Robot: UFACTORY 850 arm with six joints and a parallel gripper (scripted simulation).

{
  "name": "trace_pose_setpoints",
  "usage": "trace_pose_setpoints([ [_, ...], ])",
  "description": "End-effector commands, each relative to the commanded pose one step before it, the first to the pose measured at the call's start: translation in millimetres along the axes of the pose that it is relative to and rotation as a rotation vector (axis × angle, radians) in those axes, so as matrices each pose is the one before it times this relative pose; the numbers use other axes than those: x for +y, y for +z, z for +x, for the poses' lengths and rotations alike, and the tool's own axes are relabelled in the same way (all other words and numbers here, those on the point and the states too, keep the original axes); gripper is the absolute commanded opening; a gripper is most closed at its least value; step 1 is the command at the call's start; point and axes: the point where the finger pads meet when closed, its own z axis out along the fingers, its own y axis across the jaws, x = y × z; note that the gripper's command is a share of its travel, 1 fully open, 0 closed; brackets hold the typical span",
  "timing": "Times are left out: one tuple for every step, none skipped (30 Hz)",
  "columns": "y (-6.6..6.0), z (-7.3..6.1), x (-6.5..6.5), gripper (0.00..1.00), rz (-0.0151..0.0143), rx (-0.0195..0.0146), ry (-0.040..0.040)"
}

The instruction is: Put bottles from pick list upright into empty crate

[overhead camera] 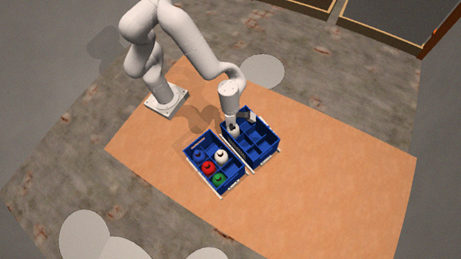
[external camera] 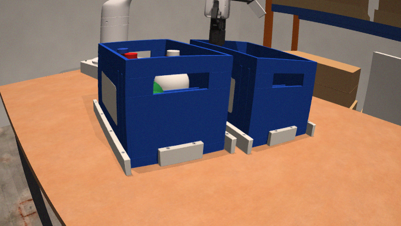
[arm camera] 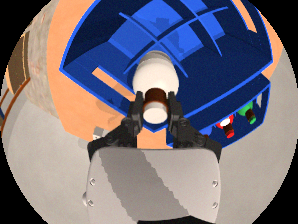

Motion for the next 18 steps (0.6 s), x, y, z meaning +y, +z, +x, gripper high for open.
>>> trace_pose_setpoints([
  [-0.94, 0.85, 0.46, 0.0, -0.00106, 0.00203, 0.00004],
  [0.0, 0.0, 0.0, 0.0, 0.0, 0.0, 0.0],
  [0.0, 0.0, 0.0, 0.0, 0.0, 0.0, 0.0],
  [0.0, 0.0, 0.0, 0.0, 0.0, 0.0, 0.0],
  [0.0, 0.0, 0.0, 0.0, 0.0, 0.0, 0.0],
  [0.52, -0.04, -0.03, 0.0, 0.00002, -0.00003, 0.0],
  [0.49, 0.0, 0.0, 0.0, 0.0, 0.0, 0.0],
  [0.49, 0.0, 0.0, 0.0, 0.0, 0.0, 0.0],
  [0.5, 0.0, 0.0, 0.0, 0.0, 0.0, 0.0],
  [0.5, 0.0, 0.0, 0.0, 0.0, 0.0, 0.0],
  [0.5, 0.0, 0.0, 0.0, 0.0, 0.0, 0.0],
  [0.5, 0.0, 0.0, 0.0, 0.0, 0.0, 0.0],
  [0.5, 0.0, 0.0, 0.0, 0.0, 0.0, 0.0],
  [0.5, 0.0, 0.0, 0.0, 0.0, 0.0, 0.0],
  [0.5, 0.0, 0.0, 0.0, 0.0, 0.0, 0.0],
  [0.5, 0.0, 0.0, 0.0, 0.0, 0.0, 0.0],
  [0.5, 0.0, 0.0, 0.0, 0.0, 0.0, 0.0],
  [0.5, 0.0, 0.0, 0.0, 0.0, 0.0, 0.0],
])
